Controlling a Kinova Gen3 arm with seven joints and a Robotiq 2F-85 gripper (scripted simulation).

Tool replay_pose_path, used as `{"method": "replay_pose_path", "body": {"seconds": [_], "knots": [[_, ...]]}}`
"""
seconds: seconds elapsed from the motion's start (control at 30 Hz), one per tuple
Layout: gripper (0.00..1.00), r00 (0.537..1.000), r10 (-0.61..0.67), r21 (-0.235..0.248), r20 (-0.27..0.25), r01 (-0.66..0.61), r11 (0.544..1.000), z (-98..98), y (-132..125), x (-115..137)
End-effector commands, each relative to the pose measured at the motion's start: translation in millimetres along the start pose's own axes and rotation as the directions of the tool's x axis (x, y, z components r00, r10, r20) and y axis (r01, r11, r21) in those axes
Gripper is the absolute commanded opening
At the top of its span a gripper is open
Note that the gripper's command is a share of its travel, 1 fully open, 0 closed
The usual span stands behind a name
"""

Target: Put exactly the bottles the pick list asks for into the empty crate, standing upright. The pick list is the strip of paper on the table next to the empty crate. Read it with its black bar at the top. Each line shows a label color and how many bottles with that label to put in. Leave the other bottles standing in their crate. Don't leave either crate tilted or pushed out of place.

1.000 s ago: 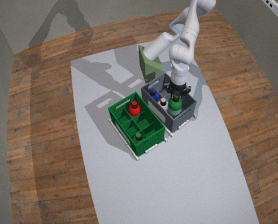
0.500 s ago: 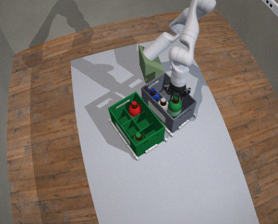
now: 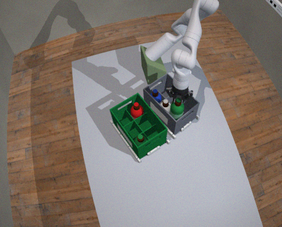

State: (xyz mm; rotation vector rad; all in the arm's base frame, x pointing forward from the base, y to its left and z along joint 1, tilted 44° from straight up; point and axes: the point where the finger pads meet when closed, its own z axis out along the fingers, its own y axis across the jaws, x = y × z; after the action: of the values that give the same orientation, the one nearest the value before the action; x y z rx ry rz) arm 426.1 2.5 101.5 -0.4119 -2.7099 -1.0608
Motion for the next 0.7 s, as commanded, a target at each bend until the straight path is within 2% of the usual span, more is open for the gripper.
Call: {"method": "replay_pose_path", "body": {"seconds": [0.0, 0.67], "knots": [[0.1, 1.0, 0.0, 0.0, 0.002, 0.0, 1.0, 2.2, 0, 0], [0.1, 1.0, 0.0, 0.0, 0.002, 0.0, 1.0, 19.2, 0, -1]]}}
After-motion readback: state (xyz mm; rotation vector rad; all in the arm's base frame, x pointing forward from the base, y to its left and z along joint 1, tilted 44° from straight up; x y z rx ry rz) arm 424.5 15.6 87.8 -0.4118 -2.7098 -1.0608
